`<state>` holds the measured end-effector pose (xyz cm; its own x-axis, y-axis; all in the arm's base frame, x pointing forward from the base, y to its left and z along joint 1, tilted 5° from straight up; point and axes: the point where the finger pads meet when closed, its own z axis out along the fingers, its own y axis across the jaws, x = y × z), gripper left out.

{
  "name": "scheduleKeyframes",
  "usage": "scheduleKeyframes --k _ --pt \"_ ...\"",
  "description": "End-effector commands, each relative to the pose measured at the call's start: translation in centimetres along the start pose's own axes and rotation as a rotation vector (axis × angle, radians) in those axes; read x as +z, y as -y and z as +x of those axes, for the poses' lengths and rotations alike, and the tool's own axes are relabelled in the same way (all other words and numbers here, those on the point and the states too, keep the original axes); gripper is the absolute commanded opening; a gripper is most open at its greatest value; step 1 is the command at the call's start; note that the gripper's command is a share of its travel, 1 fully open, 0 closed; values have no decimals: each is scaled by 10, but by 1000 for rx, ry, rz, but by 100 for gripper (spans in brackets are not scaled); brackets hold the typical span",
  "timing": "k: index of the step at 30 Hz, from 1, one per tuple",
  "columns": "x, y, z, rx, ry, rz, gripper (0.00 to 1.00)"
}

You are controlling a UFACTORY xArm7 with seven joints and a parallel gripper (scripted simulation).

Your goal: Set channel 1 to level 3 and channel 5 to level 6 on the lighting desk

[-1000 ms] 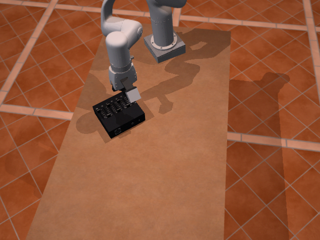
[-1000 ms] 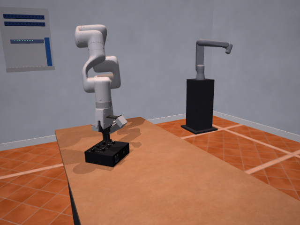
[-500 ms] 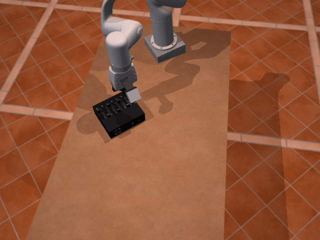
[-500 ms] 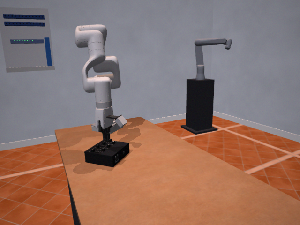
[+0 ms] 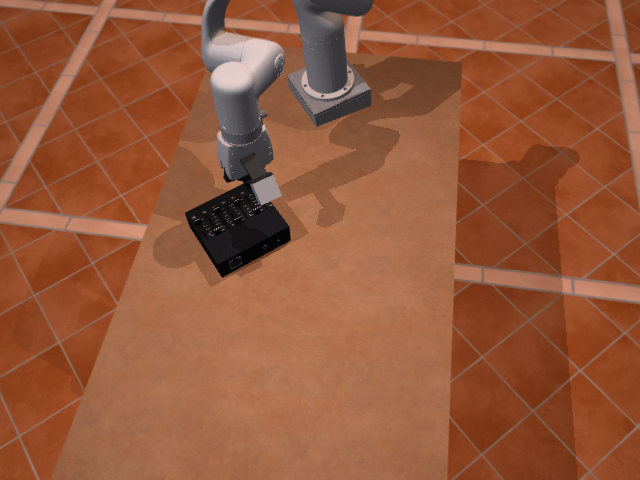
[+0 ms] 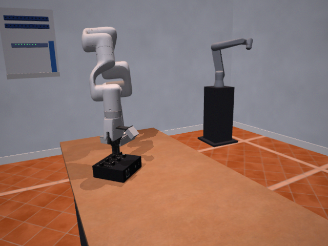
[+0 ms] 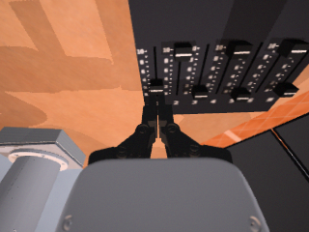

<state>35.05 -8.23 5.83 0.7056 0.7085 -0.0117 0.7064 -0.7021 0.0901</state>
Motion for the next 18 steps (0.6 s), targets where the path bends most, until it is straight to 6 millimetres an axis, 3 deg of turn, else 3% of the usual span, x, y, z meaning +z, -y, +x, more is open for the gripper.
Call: scheduleKeyframes --k 1,18 --pt "-1 -1 0 0 -2 -3 0" --pt "-7 -1 -3 0 -2 -3 0"
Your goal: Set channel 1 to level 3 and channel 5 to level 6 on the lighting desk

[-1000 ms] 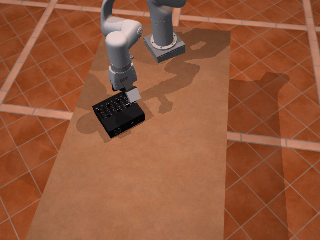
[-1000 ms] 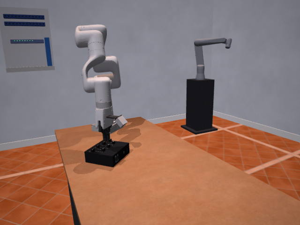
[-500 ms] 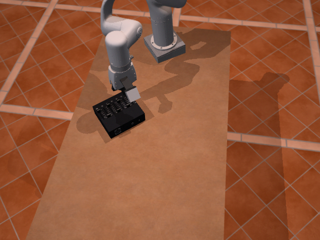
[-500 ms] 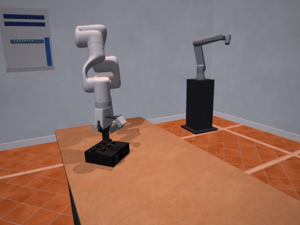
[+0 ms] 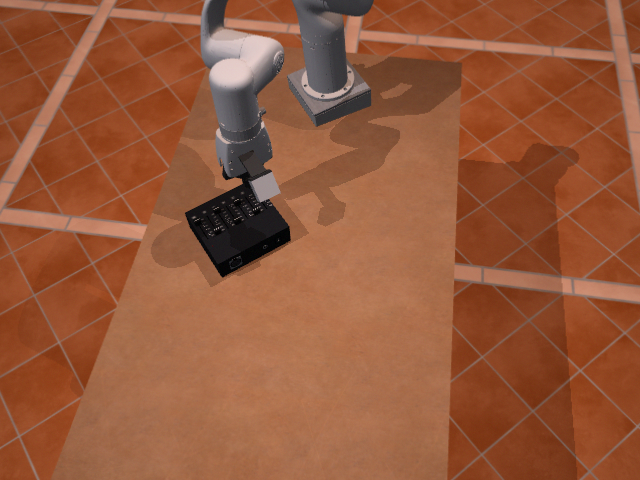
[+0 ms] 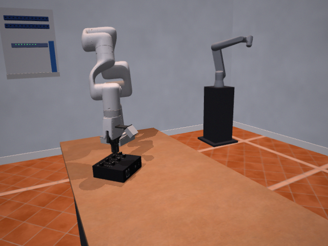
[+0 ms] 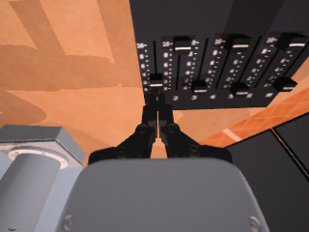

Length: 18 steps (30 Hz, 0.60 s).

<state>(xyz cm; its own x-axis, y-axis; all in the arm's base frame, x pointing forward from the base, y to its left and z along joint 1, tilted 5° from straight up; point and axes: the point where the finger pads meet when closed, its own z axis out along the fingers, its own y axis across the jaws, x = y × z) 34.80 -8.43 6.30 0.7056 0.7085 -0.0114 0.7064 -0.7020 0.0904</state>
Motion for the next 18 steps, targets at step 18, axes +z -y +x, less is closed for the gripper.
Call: scheduleKeyframes --k 18 --pt "-36 -1 1 0 -2 -3 0"
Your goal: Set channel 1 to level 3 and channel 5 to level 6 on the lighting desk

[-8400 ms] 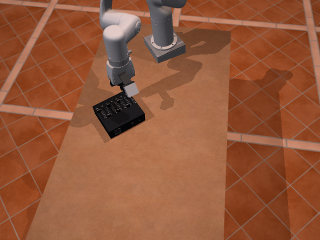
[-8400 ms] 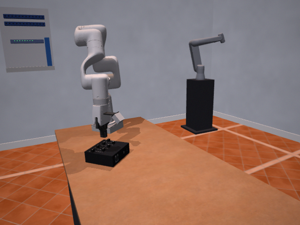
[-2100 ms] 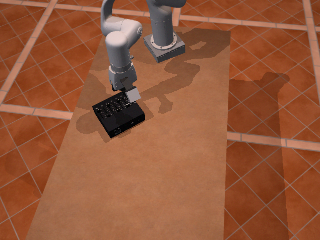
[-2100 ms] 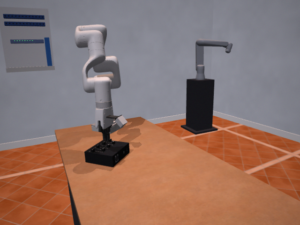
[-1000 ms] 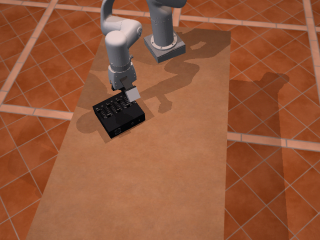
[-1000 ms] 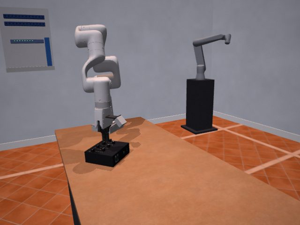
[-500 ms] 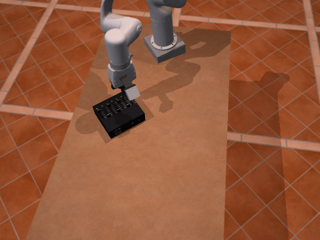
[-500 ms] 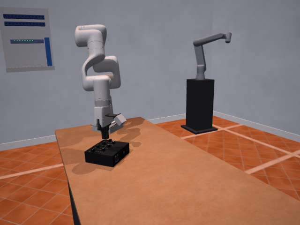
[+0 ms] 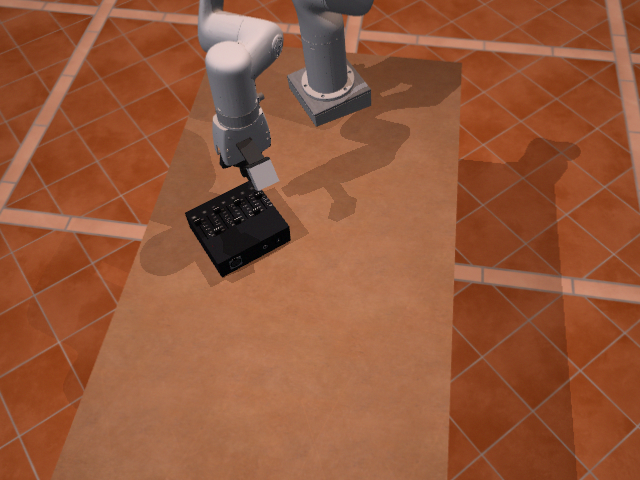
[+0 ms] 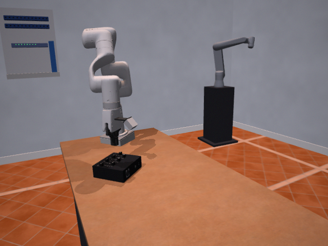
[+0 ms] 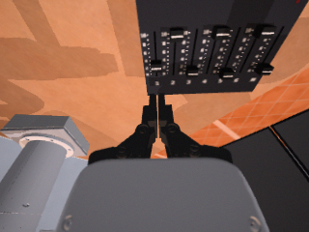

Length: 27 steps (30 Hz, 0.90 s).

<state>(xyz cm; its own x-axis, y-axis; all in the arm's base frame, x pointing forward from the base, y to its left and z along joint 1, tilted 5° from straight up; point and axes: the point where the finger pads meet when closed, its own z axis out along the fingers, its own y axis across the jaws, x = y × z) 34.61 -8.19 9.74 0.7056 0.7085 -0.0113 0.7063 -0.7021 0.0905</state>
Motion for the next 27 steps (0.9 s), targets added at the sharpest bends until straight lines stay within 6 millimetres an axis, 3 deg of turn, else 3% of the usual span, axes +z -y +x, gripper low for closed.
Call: scheduleKeyframes --k 1,11,14,16,19,27 --pt "-2 -1 1 0 -2 -2 0" --pt "-2 -2 1 0 -2 -2 0" --pt "-2 -34 -2 0 -6 0 0" --pt "-2 -34 -2 0 -6 0 0" --pt "1 -80 -11 0 -3 -2 0" --pt "2 -87 -14 0 -2 -2 0"
